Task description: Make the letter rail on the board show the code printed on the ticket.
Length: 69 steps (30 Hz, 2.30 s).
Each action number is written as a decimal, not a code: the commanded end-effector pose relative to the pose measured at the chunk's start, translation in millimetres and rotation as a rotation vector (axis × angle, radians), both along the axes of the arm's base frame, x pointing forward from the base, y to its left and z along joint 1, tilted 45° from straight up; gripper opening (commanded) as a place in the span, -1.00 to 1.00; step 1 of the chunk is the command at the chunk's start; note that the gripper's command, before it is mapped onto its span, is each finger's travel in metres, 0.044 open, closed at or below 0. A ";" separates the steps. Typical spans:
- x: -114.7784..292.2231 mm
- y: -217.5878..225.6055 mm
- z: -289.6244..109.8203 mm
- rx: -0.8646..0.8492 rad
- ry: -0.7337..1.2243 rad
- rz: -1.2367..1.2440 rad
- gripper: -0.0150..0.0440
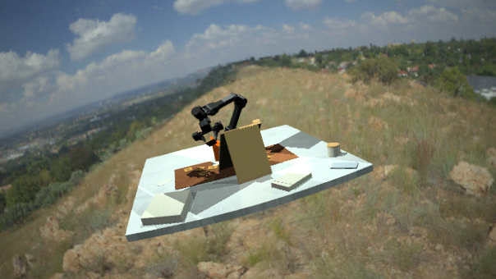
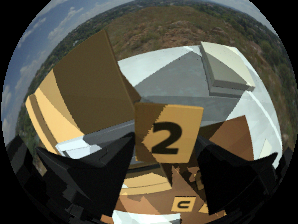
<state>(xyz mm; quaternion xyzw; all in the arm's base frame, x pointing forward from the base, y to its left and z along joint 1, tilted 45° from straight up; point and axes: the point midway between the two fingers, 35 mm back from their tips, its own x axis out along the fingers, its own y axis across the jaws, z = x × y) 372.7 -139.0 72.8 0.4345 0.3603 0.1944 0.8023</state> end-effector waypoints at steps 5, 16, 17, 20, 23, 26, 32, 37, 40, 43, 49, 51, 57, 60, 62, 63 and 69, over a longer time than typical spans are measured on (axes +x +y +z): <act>0.1 -22.0 -33.1 -0.100 -0.175 0.071 -0.49; -4.6 -38.4 -64.1 -0.194 -0.330 0.116 -0.49; -4.6 -38.4 -64.1 -0.194 -0.330 0.116 -0.49; -4.6 -38.4 -64.1 -0.194 -0.330 0.116 -0.49; -0.7 -35.4 -66.5 -0.195 -0.328 0.117 -0.49; 7.3 -29.0 -70.7 -0.196 -0.327 0.118 -0.49; 22.7 -15.0 -76.7 -0.195 -0.328 0.118 -0.49; 31.1 -6.2 -78.7 -0.192 -0.332 0.116 -0.49; 31.1 -6.5 -78.4 -0.192 -0.332 0.116 -0.49; 31.3 -7.4 -77.5 -0.192 -0.332 0.116 -0.49; 31.2 -7.1 -77.8 -0.192 -0.332 0.116 -0.49; 31.2 -7.0 -77.9 -0.192 -0.332 0.116 -0.49; 31.1 -6.6 -78.3 -0.192 -0.332 0.116 -0.49; 31.1 -6.5 -78.4 -0.192 -0.332 0.116 -0.49; 31.0 -6.4 -78.5 -0.192 -0.332 0.116 -0.49; 31.0 -6.4 -78.5 -0.192 -0.332 0.116 -0.49; 31.0 -6.4 -78.5 -0.192 -0.332 0.116 -0.49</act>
